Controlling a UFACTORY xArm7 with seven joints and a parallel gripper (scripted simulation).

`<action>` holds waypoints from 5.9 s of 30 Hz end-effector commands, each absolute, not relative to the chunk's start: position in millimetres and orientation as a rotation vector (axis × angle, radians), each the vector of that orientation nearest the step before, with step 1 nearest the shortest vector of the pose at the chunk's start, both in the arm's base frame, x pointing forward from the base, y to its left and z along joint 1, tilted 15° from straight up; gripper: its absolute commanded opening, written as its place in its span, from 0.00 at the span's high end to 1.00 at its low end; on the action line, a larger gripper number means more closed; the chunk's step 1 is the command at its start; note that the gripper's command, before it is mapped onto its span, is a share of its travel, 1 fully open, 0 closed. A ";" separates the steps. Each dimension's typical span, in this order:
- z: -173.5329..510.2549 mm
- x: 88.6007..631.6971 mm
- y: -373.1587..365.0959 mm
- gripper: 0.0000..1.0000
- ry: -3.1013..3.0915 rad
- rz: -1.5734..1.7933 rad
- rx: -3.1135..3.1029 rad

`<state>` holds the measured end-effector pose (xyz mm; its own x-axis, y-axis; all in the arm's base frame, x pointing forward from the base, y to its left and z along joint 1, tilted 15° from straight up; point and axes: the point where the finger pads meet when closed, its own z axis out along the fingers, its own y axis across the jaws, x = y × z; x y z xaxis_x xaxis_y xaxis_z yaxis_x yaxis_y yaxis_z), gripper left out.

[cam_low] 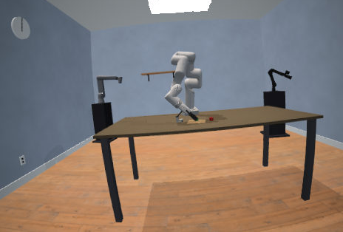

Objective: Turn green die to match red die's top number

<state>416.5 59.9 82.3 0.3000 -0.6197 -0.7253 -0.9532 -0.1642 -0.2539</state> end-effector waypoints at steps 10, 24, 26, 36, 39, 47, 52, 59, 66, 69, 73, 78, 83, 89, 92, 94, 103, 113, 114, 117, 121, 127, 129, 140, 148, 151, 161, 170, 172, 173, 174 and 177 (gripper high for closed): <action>83.4 417.5 59.4 0.79 1.402 0.609 -1.877; 81.3 418.0 59.6 0.79 1.402 0.609 -1.877; 80.6 418.2 59.7 0.79 1.402 0.609 -1.877; 78.5 418.7 59.9 0.79 1.402 0.609 -1.877; 78.5 418.7 59.9 0.79 1.402 0.609 -1.877; 78.5 418.7 59.9 0.79 1.402 0.609 -1.877; 78.5 418.7 59.9 0.79 1.402 0.609 -1.877; 78.5 418.7 59.9 0.79 1.402 0.609 -1.877; 78.5 418.7 59.9 0.79 1.402 0.609 -1.877; 78.5 418.7 59.9 0.79 1.402 0.609 -1.877; 78.5 418.7 59.9 0.79 1.402 0.609 -1.877; 78.5 418.7 59.9 0.79 1.402 0.609 -1.877; 78.5 418.7 59.9 0.79 1.402 0.609 -1.877; 78.5 418.7 59.9 0.79 1.402 0.609 -1.877; 78.5 418.7 59.9 0.75 1.402 0.609 -1.877; 78.5 418.7 59.9 0.71 1.402 0.609 -1.877; 78.5 418.7 59.9 0.58 1.402 0.609 -1.877; 78.5 418.7 59.9 0.37 1.402 0.609 -1.877; 78.5 418.7 59.9 0.37 1.402 0.609 -1.877; 78.5 418.7 59.9 0.37 1.402 0.609 -1.877; 78.5 418.7 59.9 0.37 1.402 0.609 -1.877; 78.9 418.7 59.9 0.37 1.402 0.609 -1.877; 79.9 418.4 59.7 0.37 1.402 0.609 -1.877; 101.0 413.1 57.5 0.37 1.402 0.609 -1.877; 124.6 407.2 54.9 0.37 1.402 0.609 -1.877; 133.3 405.0 54.0 0.37 1.402 0.609 -1.877; 144.8 402.1 52.8 0.37 1.402 0.609 -1.877; 143.8 400.5 54.2 0.37 1.461 0.545 -1.928; 144.0 400.2 54.8 0.37 1.503 0.487 -1.964; 144.5 400.3 54.9 0.37 1.522 0.455 -1.979; 144.5 400.3 54.9 0.37 1.522 0.455 -1.979; 146.0 400.8 54.9 0.37 1.552 0.400 -2.002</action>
<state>400.2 55.2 144.8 0.2939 -0.7287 -0.6186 -0.9527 -0.1706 -0.2515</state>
